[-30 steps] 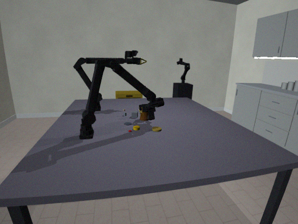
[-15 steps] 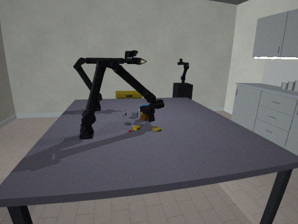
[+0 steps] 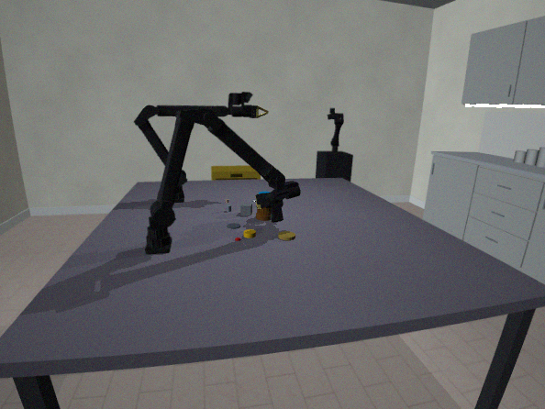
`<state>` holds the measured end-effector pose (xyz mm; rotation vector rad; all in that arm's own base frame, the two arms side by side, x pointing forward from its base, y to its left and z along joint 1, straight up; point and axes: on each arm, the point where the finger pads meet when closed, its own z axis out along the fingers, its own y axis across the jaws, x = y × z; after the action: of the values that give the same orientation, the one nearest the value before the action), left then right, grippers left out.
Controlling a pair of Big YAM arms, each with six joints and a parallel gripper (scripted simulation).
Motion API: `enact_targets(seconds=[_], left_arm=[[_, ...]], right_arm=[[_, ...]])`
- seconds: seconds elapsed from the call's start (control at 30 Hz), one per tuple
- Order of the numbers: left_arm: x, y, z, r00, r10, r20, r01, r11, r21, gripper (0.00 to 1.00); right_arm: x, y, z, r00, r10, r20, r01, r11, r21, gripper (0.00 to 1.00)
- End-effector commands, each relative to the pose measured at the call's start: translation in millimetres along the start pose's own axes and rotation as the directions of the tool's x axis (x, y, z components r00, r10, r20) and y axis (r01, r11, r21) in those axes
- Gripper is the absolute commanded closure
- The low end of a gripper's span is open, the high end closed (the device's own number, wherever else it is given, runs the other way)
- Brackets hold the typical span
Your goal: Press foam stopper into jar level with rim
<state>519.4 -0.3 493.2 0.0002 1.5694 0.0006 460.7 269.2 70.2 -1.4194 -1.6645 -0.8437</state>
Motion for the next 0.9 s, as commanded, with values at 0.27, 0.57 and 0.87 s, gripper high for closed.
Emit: enact_targets(seconds=[0.27, 0.57, 0.87], left_arm=[[-11, -2, 0, 1.0, -0.008, 0.025, 0.008, 1.0, 0.002, 1.0], [-29, -18, 18, 0.999, -0.046, -0.001, 0.046, 0.998, 0.032, 1.0], [5, -44, 37, 0.987, -0.098, -0.128, 0.106, 0.992, 0.064, 1.0]], right_arm=[[3, -5, -1, 1.0, -0.003, 0.006, 0.003, 1.0, 0.004, 0.36], [2, -6, -1, 1.0, -0.003, 0.006, 0.002, 1.0, 0.004, 0.36], [2, -6, -1, 1.0, -0.003, 0.006, 0.002, 1.0, 0.004, 0.36]])
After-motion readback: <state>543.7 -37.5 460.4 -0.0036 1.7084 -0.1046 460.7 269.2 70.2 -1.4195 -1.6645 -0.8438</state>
